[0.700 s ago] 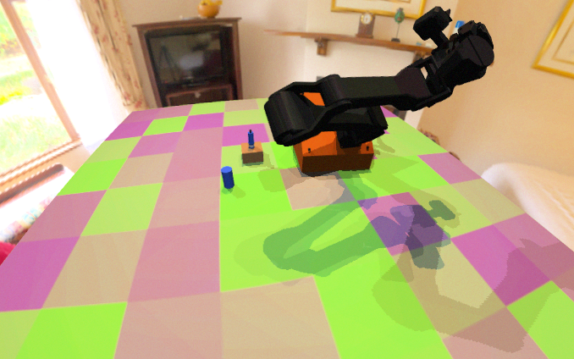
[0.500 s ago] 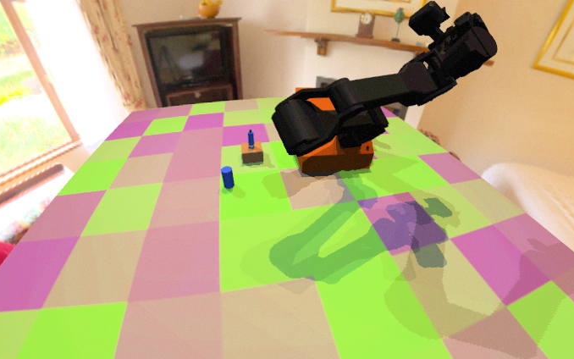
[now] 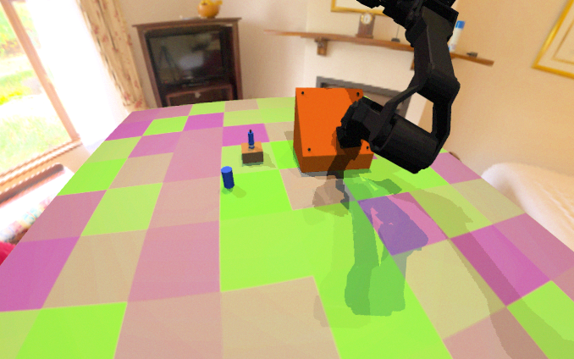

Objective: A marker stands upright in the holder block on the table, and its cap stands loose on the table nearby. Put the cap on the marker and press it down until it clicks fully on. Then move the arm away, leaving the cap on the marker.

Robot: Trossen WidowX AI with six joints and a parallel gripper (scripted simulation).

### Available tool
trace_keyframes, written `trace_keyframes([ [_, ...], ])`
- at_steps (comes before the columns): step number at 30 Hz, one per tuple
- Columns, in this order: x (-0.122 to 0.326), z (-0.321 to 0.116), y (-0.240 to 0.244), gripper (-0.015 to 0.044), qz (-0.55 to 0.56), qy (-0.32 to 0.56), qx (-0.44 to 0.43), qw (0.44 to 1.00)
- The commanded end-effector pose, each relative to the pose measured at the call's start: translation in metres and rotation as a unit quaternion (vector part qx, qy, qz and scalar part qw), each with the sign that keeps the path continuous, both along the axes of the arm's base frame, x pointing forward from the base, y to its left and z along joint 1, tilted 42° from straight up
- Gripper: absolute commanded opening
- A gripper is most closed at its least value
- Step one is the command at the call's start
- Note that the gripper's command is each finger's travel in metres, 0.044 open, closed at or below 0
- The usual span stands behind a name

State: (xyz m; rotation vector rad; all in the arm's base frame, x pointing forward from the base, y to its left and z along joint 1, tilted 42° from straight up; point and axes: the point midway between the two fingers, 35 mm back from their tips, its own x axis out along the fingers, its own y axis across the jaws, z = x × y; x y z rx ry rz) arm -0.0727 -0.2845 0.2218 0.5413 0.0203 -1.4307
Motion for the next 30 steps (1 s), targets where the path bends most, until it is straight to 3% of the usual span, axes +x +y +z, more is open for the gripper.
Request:
trace_keyframes([
  [1, 0.044, -0.011, -0.016, 0.0241, 0.09, -0.005, 0.045, 0.995],
  [9, 0.16, -0.037, -0.021, 0.0241, 0.301, 0.004, 0.15, 0.942],
  [18, 0.271, -0.065, 0.024, 0.0241, 0.484, 0.035, 0.251, 0.838],
  [30, 0.38, -0.099, 0.169, 0.0241, 0.721, 0.144, 0.355, 0.577],
])
